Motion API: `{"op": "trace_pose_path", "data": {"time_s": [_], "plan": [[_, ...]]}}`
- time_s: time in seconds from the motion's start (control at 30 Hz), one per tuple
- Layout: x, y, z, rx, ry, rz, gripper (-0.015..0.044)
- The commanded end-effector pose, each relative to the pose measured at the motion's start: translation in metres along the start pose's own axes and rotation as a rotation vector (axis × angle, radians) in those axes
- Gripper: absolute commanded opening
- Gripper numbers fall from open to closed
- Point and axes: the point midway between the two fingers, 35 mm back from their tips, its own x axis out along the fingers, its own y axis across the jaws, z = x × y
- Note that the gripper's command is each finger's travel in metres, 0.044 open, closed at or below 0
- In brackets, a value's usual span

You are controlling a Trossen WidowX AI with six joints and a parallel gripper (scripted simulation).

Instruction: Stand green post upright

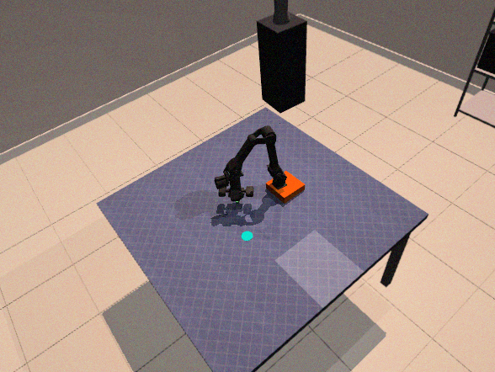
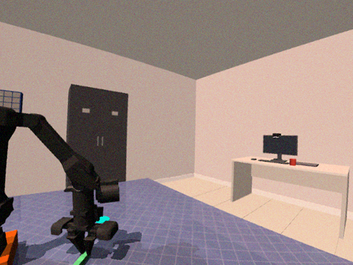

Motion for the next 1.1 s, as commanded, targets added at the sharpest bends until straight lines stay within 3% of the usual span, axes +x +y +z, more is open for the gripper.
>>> {"op": "trace_pose_path", "data": {"time_s": [0.0, 1.07], "plan": [[-0.006, -0.005, -0.001, 0.022, -0.002, -0.020, 0.0022], [-0.059, -0.007, 0.003, -0.003, 0.001, 0.003, 0.0022]]}}
